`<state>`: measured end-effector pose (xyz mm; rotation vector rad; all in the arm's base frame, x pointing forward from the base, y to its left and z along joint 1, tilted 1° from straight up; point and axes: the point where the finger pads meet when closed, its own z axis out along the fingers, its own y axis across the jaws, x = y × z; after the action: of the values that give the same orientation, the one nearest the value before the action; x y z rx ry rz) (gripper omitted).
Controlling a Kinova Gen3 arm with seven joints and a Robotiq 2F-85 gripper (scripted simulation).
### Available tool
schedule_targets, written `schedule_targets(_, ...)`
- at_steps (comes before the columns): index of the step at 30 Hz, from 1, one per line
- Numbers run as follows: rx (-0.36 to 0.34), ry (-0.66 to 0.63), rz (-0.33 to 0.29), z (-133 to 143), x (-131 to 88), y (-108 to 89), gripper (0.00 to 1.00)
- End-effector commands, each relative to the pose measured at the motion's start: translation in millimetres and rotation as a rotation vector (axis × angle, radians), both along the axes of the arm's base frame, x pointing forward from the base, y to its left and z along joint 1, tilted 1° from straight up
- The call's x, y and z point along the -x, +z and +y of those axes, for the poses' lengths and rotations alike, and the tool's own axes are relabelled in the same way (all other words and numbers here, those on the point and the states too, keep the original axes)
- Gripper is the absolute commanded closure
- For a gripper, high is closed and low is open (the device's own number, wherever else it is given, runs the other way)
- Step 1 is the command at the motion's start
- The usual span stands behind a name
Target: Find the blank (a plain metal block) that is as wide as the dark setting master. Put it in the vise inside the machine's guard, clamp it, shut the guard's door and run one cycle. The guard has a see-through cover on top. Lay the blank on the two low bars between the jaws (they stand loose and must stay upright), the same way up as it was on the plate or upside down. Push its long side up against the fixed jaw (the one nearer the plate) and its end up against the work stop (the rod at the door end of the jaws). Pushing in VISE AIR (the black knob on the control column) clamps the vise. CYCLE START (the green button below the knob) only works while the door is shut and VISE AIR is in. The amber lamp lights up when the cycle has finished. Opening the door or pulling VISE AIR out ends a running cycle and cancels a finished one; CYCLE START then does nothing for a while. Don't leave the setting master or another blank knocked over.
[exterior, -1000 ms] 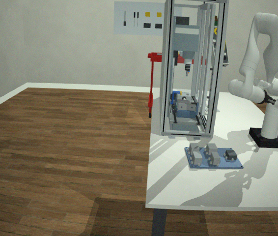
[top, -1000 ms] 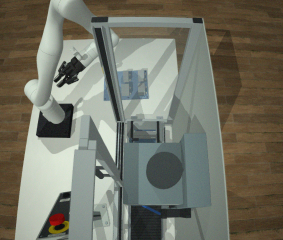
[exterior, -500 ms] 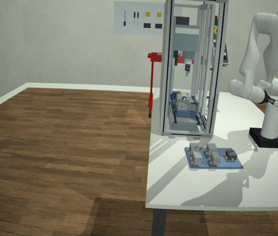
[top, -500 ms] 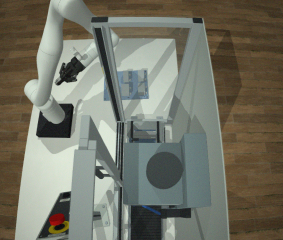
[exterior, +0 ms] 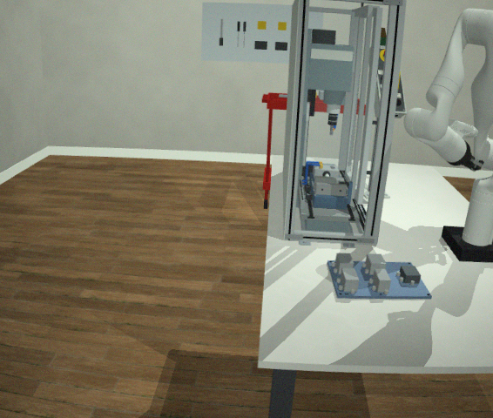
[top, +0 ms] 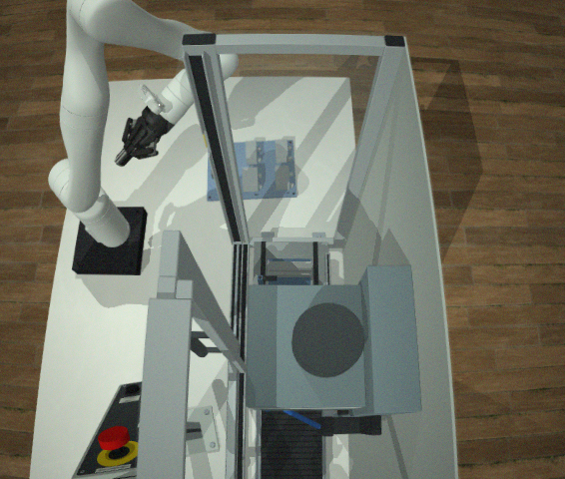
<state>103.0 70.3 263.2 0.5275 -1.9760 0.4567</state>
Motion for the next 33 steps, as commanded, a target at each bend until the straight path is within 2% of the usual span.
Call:
schedule_targets(1,-0.045,0.005,-0.054,0.3,-15.4,15.6,0.90)
schedule_targets(8,-0.045,0.005,-0.054,0.3,-15.4,15.6,0.90)
schedule_targets(13,-0.183,0.018,-0.237,-6.1,-54.2,60.6,0.90)
schedule_targets(25,-0.183,0.018,-0.237,-6.1,-54.2,60.6,0.90)
schedule_targets(30,-0.321,0.030,-0.420,-12.3,-93.1,105.7,0.90)
schedule_targets(33,-0.321,0.030,-0.420,-12.3,-93.1,105.7,0.90)
